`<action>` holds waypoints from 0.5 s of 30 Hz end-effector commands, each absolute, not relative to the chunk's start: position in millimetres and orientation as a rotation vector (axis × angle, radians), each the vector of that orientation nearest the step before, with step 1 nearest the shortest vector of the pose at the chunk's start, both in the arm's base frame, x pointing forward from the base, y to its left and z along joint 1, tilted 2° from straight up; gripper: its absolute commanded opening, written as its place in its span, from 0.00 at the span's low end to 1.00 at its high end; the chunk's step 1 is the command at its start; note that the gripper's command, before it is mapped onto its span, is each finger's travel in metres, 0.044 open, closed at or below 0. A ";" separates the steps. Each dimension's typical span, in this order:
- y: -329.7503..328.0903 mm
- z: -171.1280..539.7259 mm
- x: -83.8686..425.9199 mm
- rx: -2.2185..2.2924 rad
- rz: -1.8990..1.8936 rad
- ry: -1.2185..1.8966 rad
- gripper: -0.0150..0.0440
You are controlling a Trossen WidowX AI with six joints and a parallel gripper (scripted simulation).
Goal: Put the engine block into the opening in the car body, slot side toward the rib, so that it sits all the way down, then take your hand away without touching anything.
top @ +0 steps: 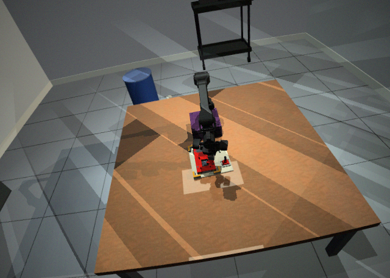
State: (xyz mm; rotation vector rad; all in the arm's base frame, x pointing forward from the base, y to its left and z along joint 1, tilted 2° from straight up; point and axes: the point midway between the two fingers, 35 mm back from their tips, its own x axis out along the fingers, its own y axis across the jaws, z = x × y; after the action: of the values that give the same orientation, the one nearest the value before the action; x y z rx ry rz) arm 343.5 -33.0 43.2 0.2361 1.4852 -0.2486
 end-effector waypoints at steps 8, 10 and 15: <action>-66.1 32.9 344.8 0.048 -0.075 1.498 0.25; -72.4 31.0 344.6 0.012 -0.043 1.499 0.25; -79.9 28.8 344.2 -0.031 -0.004 1.499 0.30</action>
State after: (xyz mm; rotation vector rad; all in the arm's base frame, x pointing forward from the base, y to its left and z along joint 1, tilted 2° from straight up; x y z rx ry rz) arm 343.4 -77.3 29.8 -0.0065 1.5021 -0.0317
